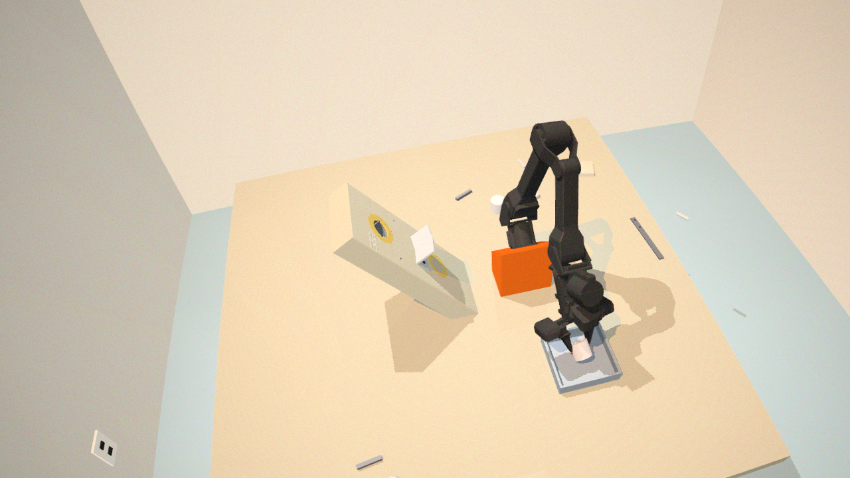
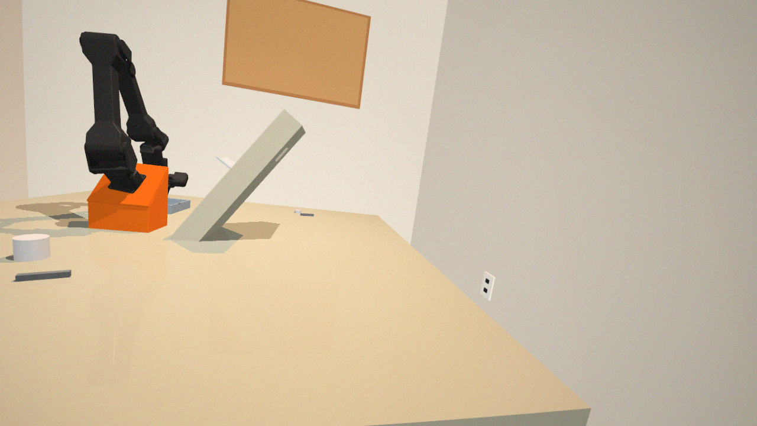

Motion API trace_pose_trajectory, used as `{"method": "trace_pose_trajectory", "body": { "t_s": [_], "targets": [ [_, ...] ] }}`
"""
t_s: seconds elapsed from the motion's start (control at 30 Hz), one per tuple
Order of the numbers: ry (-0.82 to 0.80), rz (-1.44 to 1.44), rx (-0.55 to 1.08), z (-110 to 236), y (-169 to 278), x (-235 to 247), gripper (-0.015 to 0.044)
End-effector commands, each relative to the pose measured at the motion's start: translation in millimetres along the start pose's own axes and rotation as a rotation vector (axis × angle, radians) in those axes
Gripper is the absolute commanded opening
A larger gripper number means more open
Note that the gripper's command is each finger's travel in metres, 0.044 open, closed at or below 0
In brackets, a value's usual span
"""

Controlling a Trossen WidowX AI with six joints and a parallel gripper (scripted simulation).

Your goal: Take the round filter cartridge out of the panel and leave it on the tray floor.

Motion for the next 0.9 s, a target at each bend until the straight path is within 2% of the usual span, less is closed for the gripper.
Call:
{"method": "trace_pose_trajectory", "body": {
  "t_s": [0.0,0.53,0.7,0.87],
  "targets": [
    [0.000,0.000,0.000,0,0,0,0.0026],
    [0.000,0.000,0.000,0,0,0,0.0440],
    [0.000,0.000,0.000,7,-5,-1,0.0440],
    [0.001,0.000,-0.002,59,-34,-5,0.0440]
  ]
}}
Point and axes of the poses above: the point midway between the two fingers, 35 mm back from their tips, its own z axis back along the fingers, its own x axis across the jaws, y = z × x, the point moved 6 cm from there along z, back along the fingers, and after that the axes turned 8 degrees about z, right-handed, at the moved point
